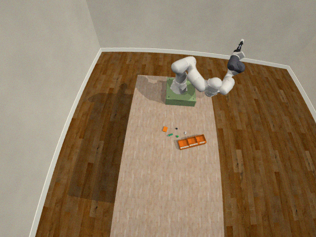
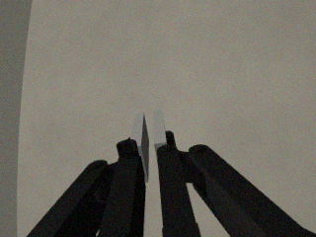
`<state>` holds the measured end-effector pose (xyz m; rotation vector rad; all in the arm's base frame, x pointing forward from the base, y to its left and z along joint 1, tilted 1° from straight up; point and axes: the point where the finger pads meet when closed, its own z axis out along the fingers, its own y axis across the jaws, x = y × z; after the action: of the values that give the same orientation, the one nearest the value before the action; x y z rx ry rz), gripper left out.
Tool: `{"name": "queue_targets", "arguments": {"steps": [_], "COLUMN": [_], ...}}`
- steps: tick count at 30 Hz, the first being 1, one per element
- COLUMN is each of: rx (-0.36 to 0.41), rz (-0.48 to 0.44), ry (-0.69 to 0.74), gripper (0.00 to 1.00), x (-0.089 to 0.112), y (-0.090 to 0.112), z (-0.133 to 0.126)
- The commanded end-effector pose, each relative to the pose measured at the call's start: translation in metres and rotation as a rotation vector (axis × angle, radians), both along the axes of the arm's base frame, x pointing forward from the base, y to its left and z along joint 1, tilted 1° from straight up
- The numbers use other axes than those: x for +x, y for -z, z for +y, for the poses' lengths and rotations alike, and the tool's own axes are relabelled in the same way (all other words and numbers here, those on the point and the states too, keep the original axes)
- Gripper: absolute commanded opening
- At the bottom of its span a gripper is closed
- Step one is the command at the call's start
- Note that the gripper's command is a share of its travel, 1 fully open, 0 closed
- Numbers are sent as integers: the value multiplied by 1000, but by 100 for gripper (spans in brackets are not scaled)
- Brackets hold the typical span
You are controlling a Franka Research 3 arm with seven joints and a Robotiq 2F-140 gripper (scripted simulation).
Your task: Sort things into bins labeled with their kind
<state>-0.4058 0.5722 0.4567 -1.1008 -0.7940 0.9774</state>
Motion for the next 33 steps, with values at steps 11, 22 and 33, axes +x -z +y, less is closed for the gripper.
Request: {"name": "queue_targets", "arguments": {"steps": [11,22,33], "rx": [18,-74,-171], "rz": [66,26,35], "ry": [31,-16,-54], "gripper": [5,5,5], "x": [0,-1,-2], "y": [93,184,259], "z": [-4,-2,-1]}}
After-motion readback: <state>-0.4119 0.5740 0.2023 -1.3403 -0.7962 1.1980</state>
